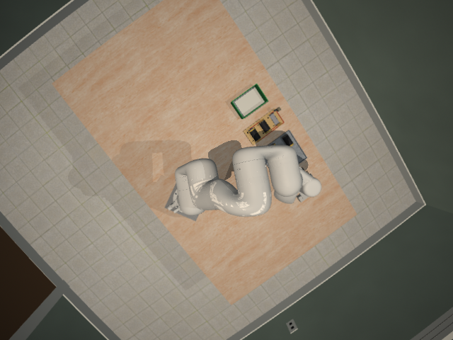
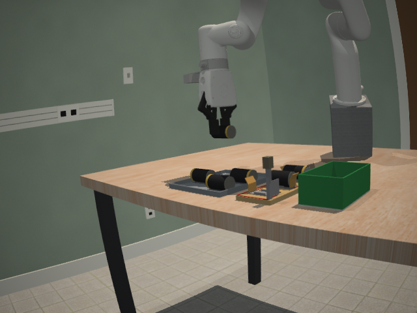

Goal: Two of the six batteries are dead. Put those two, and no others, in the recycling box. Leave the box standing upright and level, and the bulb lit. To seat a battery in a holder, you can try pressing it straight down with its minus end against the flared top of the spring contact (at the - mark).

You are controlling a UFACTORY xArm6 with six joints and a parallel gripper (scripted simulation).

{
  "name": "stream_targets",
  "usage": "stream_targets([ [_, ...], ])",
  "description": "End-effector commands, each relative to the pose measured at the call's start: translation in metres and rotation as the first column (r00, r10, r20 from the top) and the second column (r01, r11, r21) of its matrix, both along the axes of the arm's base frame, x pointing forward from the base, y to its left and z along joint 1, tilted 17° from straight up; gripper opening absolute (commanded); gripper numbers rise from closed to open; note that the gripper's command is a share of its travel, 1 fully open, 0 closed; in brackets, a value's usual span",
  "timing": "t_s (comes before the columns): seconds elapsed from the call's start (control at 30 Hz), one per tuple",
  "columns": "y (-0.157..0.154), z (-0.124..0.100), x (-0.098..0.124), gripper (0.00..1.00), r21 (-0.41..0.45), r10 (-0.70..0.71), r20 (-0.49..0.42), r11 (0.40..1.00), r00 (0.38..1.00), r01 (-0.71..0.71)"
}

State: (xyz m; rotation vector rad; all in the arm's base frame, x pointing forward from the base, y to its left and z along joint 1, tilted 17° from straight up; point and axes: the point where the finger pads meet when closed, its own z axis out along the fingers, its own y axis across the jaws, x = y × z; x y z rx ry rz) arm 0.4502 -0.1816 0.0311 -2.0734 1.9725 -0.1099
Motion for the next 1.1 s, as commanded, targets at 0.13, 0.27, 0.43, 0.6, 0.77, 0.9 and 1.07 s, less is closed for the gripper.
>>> stream_targets([
  [0.13, 0.0074, -0.052, 0.0153, 0.28, 0.001, 0.0, 0.004, 1.0, 1.0, 0.0],
  [0.27, 0.0074, -0.052, 0.0153, 0.28, 0.001, 0.0, 0.004, 1.0, 1.0, 0.0],
  [0.43, 0.0074, -0.052, 0.0153, 0.28, 0.001, 0.0, 0.004, 1.0, 1.0, 0.0],
  [0.6, 0.007, -0.0518, 0.0162, 0.28, 0.001, 0.0, 0.004, 1.0, 1.0, 0.0],
  [0.77, 0.0067, -0.0517, 0.0168, 0.28, 0.001, 0.0, 0.004, 1.0, 1.0, 0.0],
  [0.9, 0.0067, -0.0517, 0.0168, 0.28, 0.001, 0.0, 0.004, 1.0, 1.0, 0.0],
  [1.07, 0.0067, -0.0517, 0.0168, 0.28, 0.001, 0.0, 0.004, 1.0, 1.0, 0.0],
])
